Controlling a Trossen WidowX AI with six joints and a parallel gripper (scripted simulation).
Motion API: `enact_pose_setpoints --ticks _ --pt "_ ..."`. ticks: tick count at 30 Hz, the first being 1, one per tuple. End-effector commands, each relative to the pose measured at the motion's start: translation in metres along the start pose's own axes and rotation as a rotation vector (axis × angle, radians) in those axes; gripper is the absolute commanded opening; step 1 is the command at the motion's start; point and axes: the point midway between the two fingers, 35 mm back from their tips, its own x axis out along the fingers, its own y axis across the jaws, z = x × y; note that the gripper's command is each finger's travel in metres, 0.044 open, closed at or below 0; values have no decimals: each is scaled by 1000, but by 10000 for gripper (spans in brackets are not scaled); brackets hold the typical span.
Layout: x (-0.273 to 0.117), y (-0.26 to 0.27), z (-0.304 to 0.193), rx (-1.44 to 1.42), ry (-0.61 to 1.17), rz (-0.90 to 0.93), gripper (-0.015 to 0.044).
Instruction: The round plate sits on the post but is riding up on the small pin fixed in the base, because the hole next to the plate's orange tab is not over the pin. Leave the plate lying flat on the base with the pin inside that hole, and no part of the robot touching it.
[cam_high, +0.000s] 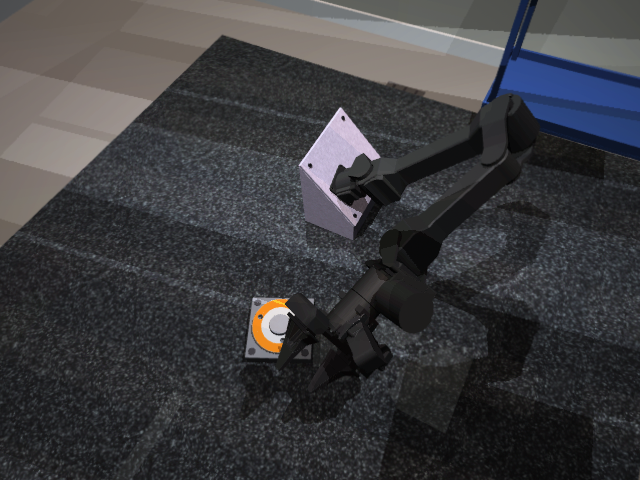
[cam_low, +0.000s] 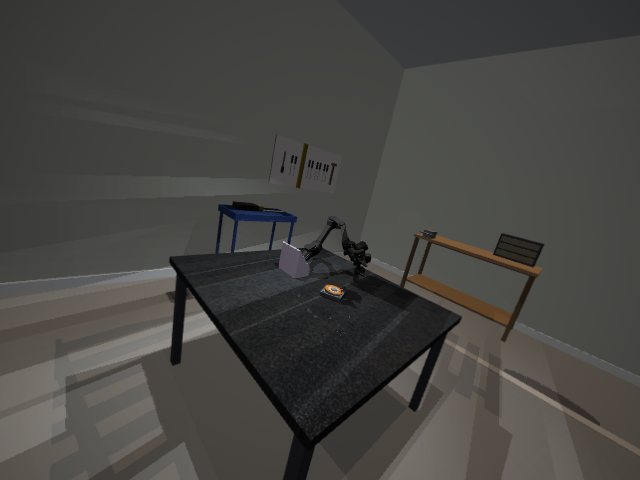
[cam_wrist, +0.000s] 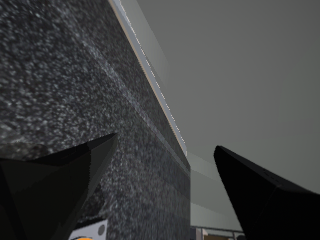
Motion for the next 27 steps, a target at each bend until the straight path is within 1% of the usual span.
enact_pose_setpoints --ticks 1,3,7,8,9,11,15,16,18,22,27 --pt "2 0 -2 -2 13 8 374" --pt "15 4 -18 -9 119 77 321" --pt "36 11 -69 44 427 300 216" --pt "38 13 -80 74 498 357 190" --pt "38 13 -82 80 509 366 164" --pt "38 15 -94 128 592 436 111" --pt "30 18 -120 344 819 651 6" --pt "28 18 -124 412 867 702 0" --pt "26 18 -125 453 892 730 0" --pt "20 13 -126 675 992 854 0" --pt "20 13 -126 688 997 860 0"
